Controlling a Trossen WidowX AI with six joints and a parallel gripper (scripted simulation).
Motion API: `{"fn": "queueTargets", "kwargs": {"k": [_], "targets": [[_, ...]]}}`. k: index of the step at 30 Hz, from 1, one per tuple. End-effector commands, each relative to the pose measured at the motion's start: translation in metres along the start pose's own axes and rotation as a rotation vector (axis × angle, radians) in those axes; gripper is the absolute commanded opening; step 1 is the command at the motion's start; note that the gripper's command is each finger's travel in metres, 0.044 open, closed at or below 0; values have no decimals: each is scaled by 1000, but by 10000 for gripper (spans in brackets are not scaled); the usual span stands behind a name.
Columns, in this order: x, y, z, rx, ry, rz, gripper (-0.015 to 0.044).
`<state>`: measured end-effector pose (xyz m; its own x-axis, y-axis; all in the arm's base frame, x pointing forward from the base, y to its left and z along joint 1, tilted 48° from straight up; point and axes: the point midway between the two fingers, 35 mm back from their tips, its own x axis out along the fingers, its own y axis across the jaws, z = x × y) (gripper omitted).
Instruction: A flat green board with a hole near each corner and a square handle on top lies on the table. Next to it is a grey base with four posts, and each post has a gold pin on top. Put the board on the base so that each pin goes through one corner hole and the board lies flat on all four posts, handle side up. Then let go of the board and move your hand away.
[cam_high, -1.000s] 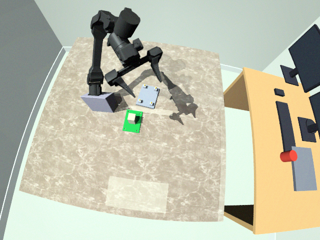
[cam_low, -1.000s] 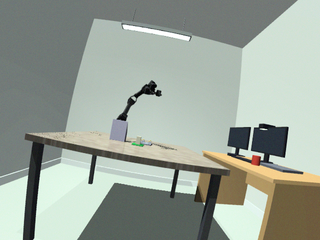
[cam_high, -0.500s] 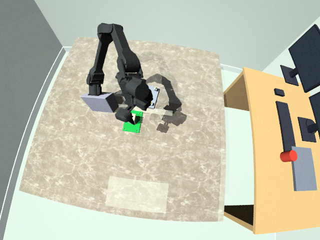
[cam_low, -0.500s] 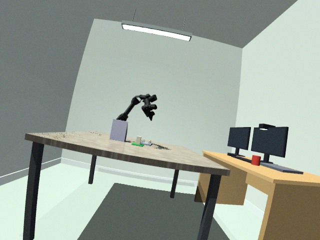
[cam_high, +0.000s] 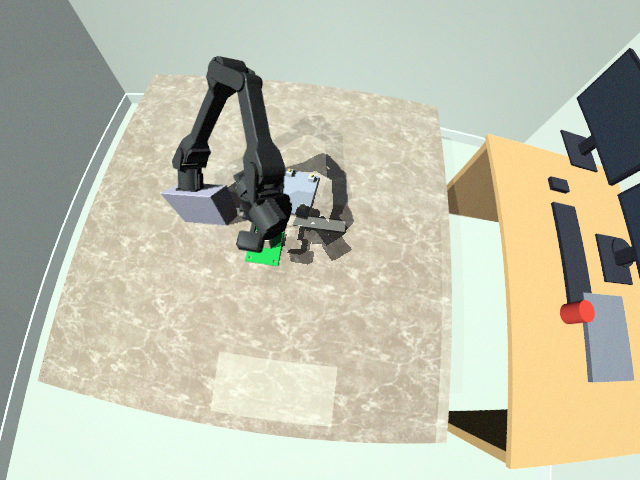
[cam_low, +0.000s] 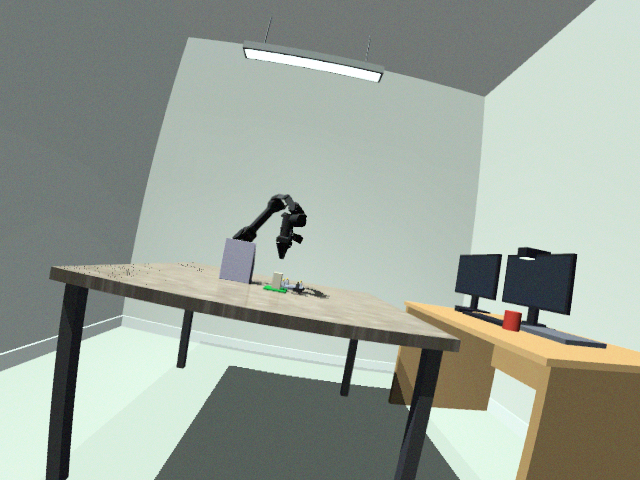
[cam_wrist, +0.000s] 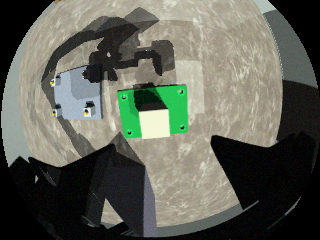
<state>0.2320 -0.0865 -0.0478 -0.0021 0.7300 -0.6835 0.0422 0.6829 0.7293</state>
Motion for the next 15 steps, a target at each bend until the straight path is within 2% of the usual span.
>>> {"fn": "queueTargets", "kwargs": {"k": [1,5,15], "targets": [[2,8,-2,-15,5,13,440],[34,9,-2,-15,4,14,440],[52,8,-3,-15,4,15,440]]}}
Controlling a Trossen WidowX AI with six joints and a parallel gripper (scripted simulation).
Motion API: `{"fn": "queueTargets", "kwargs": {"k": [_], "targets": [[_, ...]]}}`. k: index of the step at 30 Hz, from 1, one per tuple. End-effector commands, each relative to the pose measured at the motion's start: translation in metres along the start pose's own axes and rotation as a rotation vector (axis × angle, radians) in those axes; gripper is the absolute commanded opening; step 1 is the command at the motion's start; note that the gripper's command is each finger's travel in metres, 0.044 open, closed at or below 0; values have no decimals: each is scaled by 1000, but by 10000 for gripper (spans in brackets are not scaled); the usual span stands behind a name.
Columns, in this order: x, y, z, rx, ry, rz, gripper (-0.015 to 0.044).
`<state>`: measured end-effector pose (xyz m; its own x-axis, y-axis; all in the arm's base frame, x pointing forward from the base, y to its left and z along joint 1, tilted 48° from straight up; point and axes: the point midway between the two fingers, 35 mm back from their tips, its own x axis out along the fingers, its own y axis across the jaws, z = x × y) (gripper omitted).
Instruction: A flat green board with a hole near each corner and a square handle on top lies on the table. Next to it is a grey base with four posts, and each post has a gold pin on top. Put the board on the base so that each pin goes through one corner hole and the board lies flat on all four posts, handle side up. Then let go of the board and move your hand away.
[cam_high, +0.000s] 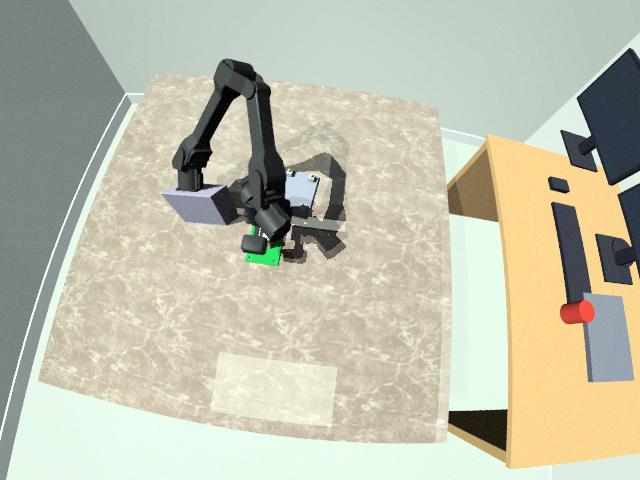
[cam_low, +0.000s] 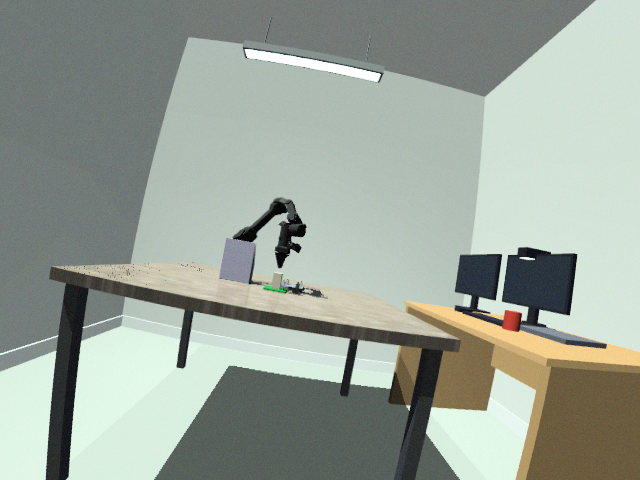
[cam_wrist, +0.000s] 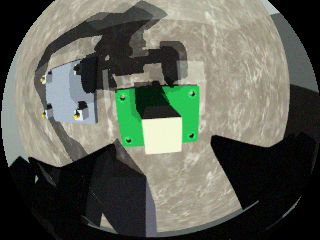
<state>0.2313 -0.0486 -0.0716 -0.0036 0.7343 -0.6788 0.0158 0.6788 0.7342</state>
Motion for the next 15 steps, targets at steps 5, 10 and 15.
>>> {"fn": "queueTargets", "kwargs": {"k": [5,10,15], "targets": [[12,0,-2,11,2,8,440],[20,-1,-1,11,2,8,440],[28,-1,-1,12,2,7,440]]}}
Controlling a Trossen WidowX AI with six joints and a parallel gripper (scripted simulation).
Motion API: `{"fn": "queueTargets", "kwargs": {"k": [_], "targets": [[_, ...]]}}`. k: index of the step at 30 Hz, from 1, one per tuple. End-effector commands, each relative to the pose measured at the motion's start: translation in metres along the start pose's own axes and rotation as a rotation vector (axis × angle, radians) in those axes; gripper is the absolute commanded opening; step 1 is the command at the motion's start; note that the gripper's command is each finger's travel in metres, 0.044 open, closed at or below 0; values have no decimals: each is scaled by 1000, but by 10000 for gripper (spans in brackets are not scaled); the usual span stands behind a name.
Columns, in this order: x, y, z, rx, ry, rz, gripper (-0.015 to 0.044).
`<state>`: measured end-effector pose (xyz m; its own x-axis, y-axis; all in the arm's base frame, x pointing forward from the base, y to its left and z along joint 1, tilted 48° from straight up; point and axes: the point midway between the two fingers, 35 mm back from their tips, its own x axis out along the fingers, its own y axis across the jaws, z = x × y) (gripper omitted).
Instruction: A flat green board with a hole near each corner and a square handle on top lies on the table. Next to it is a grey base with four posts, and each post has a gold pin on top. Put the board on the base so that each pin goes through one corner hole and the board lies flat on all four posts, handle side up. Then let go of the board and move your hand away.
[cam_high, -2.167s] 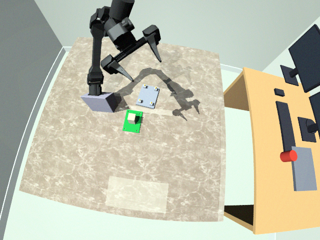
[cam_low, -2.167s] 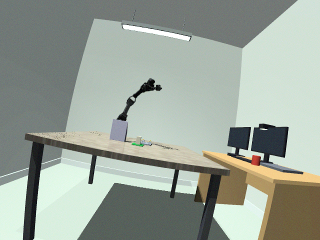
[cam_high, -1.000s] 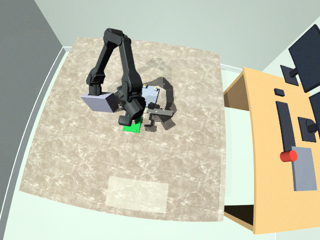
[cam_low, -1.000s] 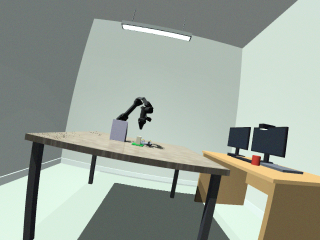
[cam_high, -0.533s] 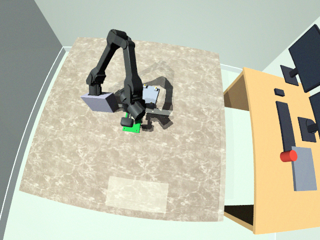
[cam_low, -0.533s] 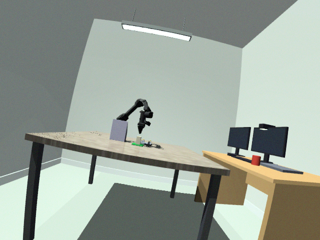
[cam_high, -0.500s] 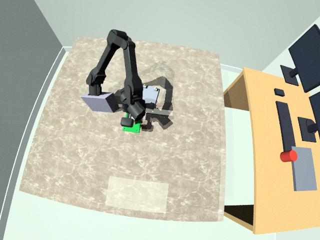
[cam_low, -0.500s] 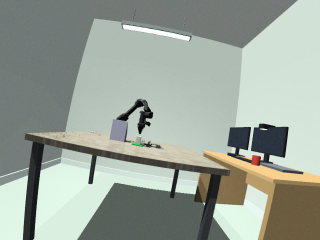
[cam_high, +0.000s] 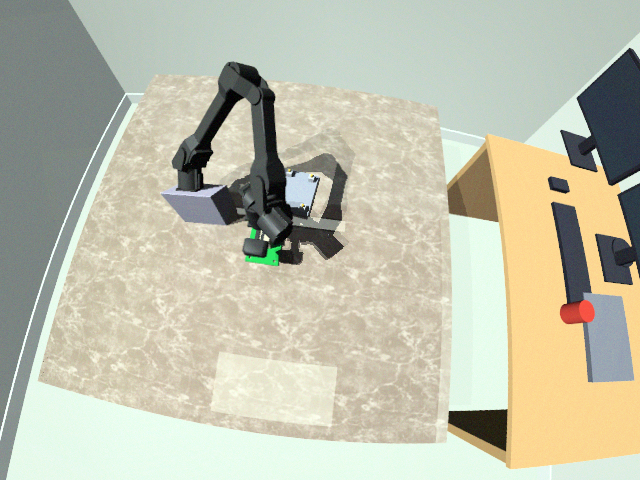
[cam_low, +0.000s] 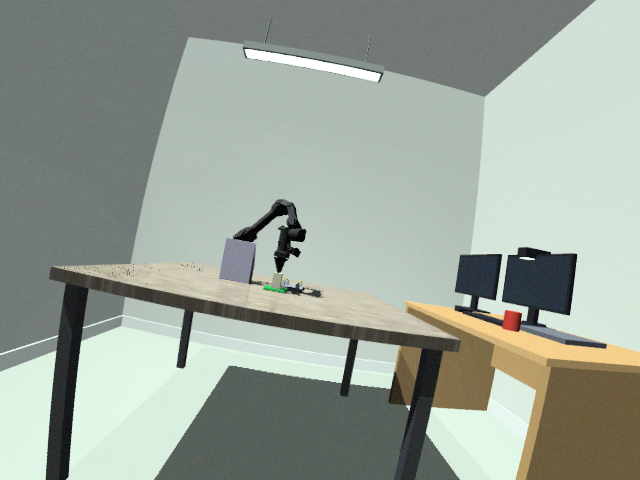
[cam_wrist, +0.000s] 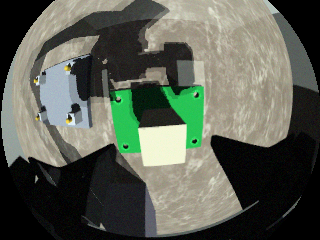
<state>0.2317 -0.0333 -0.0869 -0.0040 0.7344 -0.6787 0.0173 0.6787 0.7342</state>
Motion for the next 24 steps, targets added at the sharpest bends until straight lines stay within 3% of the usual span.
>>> {"fn": "queueTargets", "kwargs": {"k": [1,24], "targets": [[8,0,-1,10,1,7,440],[45,1,-3,10,2,11,440]]}}
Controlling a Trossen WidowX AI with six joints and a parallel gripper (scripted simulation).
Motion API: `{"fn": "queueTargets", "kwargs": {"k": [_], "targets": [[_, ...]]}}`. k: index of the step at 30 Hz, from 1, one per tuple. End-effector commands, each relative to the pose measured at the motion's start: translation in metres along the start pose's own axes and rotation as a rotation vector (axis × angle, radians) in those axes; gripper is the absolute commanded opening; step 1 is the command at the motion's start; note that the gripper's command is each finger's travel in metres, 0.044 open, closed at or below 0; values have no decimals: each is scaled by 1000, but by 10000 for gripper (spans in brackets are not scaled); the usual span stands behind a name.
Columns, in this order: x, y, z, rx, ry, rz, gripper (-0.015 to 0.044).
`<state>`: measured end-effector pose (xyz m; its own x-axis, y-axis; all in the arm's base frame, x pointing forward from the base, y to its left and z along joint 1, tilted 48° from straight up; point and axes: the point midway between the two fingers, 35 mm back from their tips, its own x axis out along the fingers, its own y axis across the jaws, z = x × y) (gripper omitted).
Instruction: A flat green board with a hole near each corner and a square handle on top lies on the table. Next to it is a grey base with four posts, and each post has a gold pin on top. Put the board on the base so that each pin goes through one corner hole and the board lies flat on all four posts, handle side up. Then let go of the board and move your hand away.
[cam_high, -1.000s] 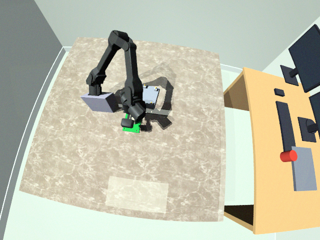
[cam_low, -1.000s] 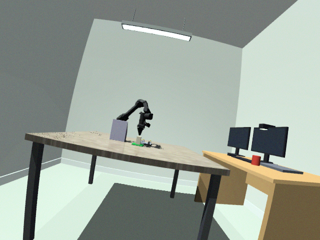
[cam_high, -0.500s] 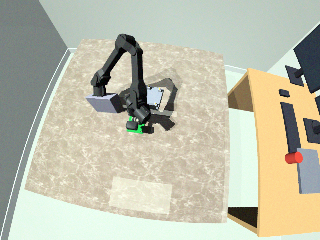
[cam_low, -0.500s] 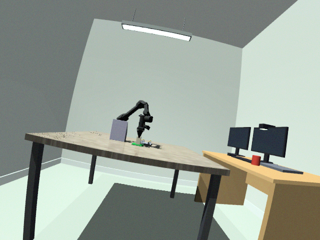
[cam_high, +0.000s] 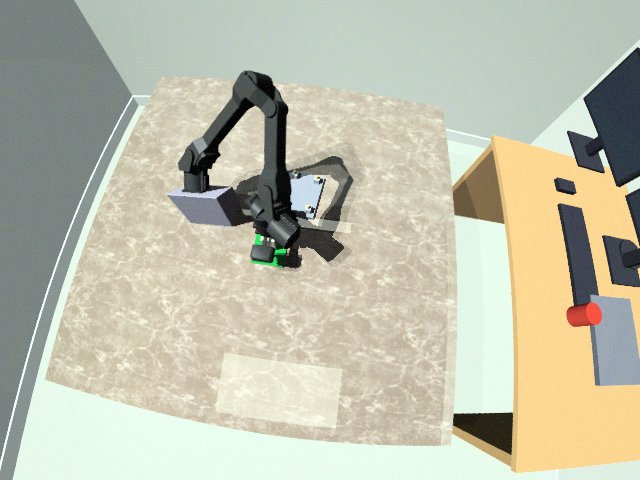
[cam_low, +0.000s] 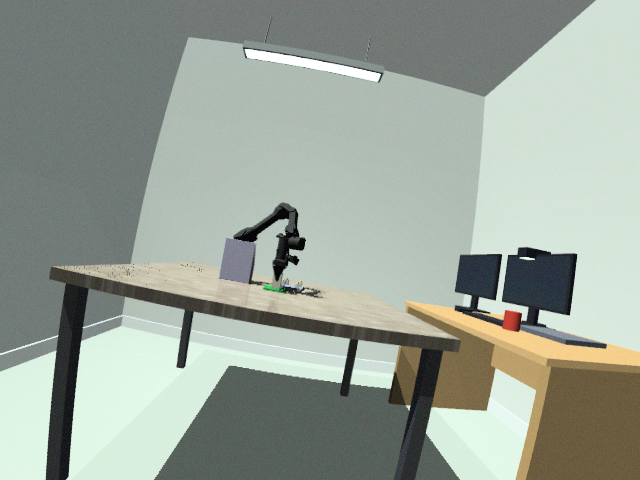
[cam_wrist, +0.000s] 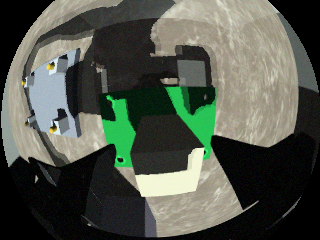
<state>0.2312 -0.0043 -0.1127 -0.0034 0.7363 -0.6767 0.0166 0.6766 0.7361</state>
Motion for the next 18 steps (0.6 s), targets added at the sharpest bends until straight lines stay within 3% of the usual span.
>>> {"fn": "queueTargets", "kwargs": {"k": [1,6,16,18], "targets": [[8,1,-3,10,2,8,440],[13,1,-3,10,3,9,440],[13,1,-3,10,3,9,177],[13,1,-3,10,3,9,164]]}}
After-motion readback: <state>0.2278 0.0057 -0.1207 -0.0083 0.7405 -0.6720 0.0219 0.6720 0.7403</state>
